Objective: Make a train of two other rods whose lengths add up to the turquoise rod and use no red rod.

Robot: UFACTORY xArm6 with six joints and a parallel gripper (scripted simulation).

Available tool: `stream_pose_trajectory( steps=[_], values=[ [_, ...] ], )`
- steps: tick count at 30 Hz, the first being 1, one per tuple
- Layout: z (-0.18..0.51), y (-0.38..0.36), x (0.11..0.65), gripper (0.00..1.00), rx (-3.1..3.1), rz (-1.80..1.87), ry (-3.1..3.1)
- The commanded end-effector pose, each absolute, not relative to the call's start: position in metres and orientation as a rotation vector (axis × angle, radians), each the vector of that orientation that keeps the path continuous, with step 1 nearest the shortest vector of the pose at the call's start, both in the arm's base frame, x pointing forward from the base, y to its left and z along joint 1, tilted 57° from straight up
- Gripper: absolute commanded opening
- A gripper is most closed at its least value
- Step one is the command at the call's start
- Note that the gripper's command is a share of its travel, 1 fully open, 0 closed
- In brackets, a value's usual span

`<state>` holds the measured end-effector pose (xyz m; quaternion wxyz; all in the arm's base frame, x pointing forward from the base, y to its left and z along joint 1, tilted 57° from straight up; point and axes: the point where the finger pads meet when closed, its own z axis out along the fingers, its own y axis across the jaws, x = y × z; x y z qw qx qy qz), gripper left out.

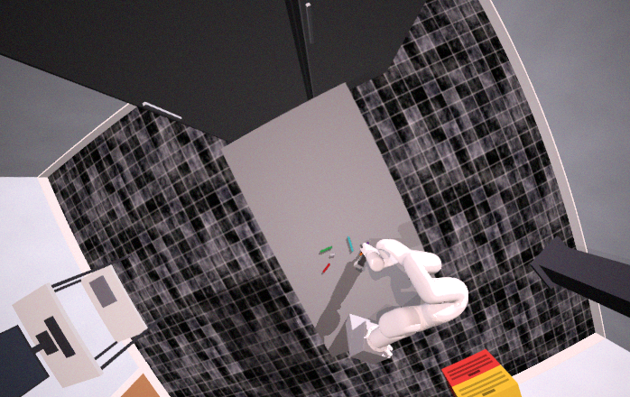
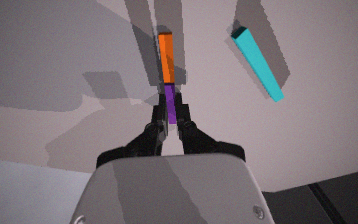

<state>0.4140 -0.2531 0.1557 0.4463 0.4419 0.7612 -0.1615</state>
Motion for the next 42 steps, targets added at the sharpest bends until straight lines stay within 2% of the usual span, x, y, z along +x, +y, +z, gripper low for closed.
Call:
stream_pose_trajectory(
  steps=[1,38,39,41,42],
  values=[
    [0.1560,-0.2531,0.4145,0.04,1.093,-0.399,1.885],
    [0.1559,-0.2532,0.4146,0.04,1.093,-0.399,1.885],
    [0.1559,-0.2532,0.4146,0.08,1.093,-0.399,1.885],
    [0.1559,-0.2532,0.4146,0.08,1.093,-0.399,1.885],
    [0.1559,-0.2532,0.4146,0.12,1.093,-0.399,1.885]
  ],
)
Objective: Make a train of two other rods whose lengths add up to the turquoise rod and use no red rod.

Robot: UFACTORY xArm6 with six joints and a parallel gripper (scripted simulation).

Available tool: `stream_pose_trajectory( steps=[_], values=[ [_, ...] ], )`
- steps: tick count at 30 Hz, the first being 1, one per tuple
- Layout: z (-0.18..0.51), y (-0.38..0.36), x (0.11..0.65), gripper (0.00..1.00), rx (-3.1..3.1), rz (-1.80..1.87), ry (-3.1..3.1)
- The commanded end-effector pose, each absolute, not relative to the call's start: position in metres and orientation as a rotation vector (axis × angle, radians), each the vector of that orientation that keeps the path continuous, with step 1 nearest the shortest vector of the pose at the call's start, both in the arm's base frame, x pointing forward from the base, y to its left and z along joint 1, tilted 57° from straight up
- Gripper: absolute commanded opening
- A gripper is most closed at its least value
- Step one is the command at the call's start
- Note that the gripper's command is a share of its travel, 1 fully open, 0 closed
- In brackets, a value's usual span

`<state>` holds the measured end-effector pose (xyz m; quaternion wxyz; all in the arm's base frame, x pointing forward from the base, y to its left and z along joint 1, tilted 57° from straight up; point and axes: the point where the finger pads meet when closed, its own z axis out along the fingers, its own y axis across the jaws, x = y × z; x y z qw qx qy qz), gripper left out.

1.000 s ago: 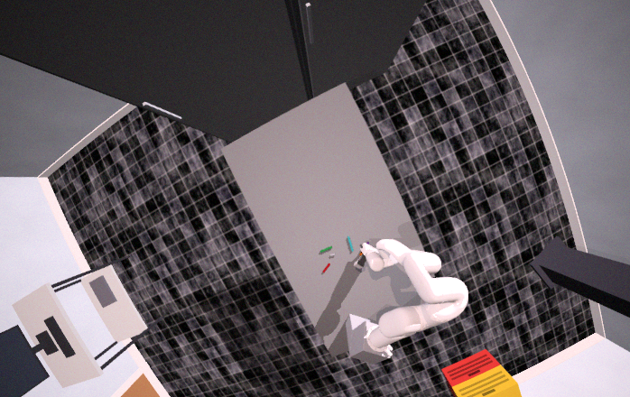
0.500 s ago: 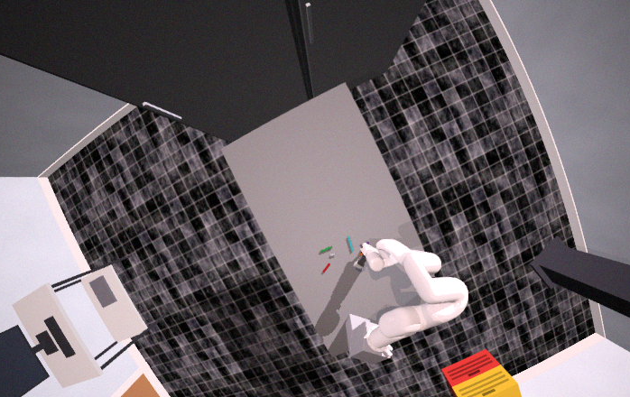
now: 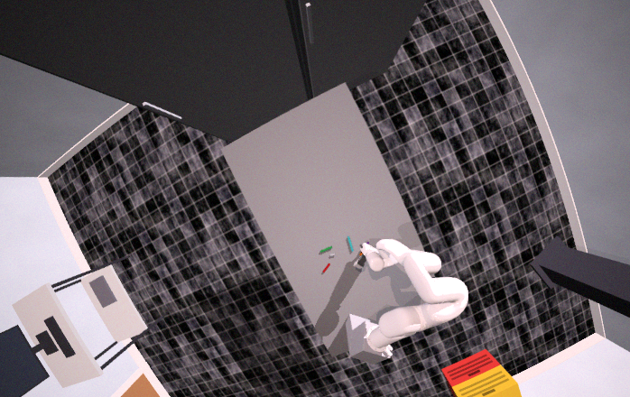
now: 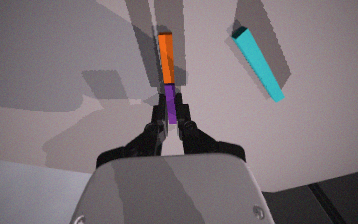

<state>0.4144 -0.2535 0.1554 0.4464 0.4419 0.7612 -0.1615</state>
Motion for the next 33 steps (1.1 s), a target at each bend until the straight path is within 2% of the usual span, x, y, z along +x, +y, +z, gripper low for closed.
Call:
stream_pose_trajectory(
  steps=[1,2,3,5,6,10,11,33],
  values=[
    [0.156,-0.253,0.415,0.12,1.093,-0.399,1.885],
    [0.156,-0.253,0.415,0.12,1.093,-0.399,1.885],
    [0.156,-0.253,0.415,0.16,1.093,-0.399,1.885],
    [0.156,-0.253,0.415,0.16,1.093,-0.399,1.885],
    [0.156,-0.253,0.415,0.20,1.093,-0.399,1.885],
    [0.156,-0.253,0.415,0.20,1.093,-0.399,1.885],
    [0.156,-0.253,0.415,0.24,1.093,-0.399,1.885],
    [0.174,-0.232,0.396,0.24,1.093,-0.399,1.885]
  ],
)
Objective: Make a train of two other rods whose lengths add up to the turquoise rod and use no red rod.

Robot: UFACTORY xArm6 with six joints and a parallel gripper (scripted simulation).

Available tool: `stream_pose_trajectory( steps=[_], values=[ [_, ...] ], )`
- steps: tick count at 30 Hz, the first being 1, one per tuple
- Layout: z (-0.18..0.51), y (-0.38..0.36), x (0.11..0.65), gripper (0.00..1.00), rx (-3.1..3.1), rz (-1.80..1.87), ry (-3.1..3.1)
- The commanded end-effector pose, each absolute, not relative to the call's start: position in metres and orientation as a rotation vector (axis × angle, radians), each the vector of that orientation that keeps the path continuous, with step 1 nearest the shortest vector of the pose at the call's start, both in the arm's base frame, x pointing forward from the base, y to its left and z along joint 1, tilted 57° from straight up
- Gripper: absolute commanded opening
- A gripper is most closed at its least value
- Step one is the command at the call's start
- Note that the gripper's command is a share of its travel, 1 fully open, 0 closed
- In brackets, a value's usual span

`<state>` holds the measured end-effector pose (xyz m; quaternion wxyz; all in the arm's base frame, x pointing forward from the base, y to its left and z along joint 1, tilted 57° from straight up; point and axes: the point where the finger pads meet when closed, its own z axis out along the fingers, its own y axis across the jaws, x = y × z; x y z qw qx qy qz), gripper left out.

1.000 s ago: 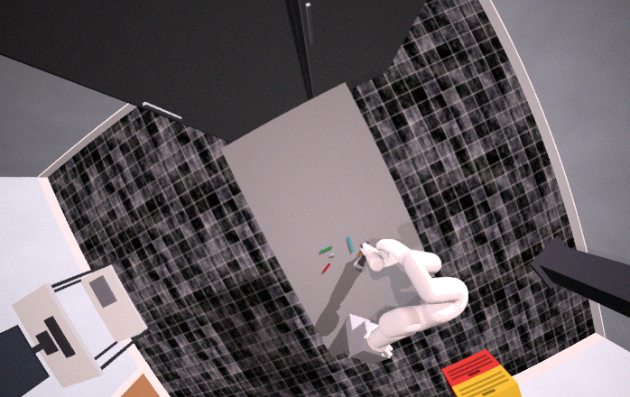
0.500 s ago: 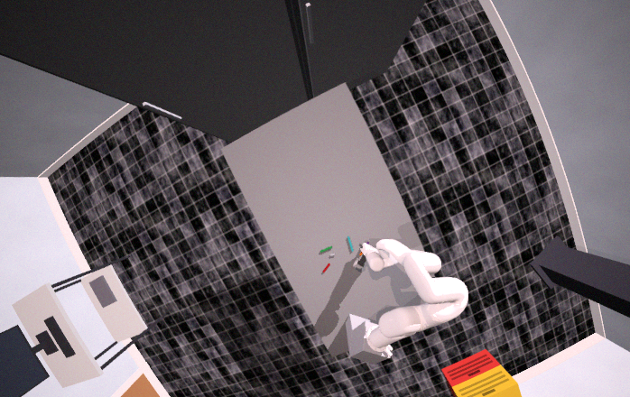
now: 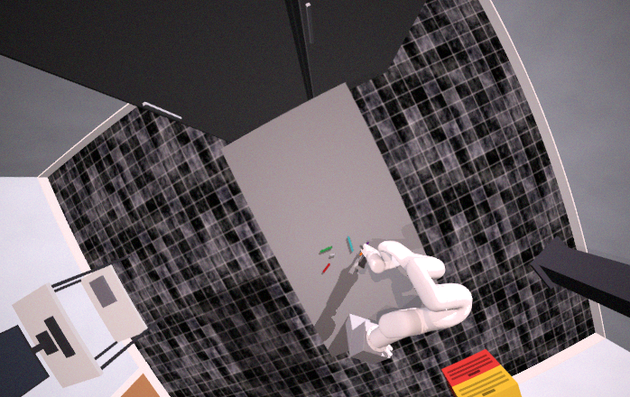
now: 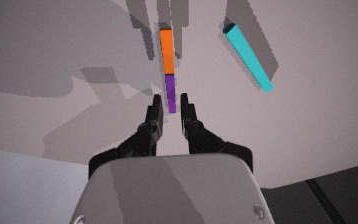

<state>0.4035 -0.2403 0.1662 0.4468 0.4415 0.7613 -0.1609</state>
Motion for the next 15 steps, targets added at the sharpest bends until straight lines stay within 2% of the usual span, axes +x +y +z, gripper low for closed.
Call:
stream_pose_trajectory(
  steps=[1,15],
  values=[
    [0.178,-0.228,0.393,0.24,1.093,-0.399,1.885],
    [0.204,-0.197,0.367,0.24,1.093,-0.399,1.885]
  ],
)
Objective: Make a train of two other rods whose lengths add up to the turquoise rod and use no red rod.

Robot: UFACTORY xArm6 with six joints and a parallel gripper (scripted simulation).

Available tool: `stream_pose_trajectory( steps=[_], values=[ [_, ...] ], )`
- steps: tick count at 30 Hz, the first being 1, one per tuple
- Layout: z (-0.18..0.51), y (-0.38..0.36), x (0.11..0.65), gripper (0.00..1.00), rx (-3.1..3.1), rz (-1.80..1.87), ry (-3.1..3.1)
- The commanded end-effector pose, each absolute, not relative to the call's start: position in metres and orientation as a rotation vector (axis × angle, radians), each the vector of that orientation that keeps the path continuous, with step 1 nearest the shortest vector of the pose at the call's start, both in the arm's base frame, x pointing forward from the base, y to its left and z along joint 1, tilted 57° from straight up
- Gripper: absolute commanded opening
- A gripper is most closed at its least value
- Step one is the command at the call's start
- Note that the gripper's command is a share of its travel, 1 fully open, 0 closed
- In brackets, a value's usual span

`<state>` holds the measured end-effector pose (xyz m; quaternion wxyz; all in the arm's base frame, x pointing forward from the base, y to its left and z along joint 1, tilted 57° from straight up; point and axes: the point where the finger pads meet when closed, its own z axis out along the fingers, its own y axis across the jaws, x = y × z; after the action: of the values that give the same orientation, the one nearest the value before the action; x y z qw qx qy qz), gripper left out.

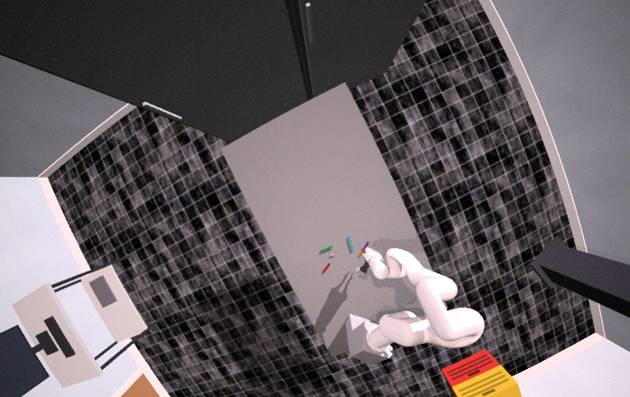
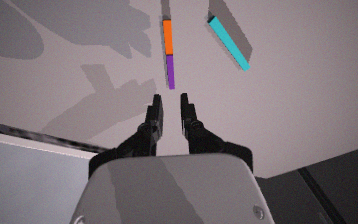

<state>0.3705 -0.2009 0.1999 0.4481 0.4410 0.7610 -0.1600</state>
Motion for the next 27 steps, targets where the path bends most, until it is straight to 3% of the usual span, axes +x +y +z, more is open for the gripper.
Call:
stream_pose_trajectory(
  steps=[1,5,6,27],
  values=[
    [0.2046,-0.1964,0.3669,0.24,1.093,-0.399,1.885],
    [0.2053,-0.1956,0.3662,0.24,1.093,-0.399,1.885],
    [0.2053,-0.1956,0.3662,1.00,1.093,-0.399,1.885],
    [0.2055,-0.1954,0.3660,1.00,1.093,-0.399,1.885]
  ],
)
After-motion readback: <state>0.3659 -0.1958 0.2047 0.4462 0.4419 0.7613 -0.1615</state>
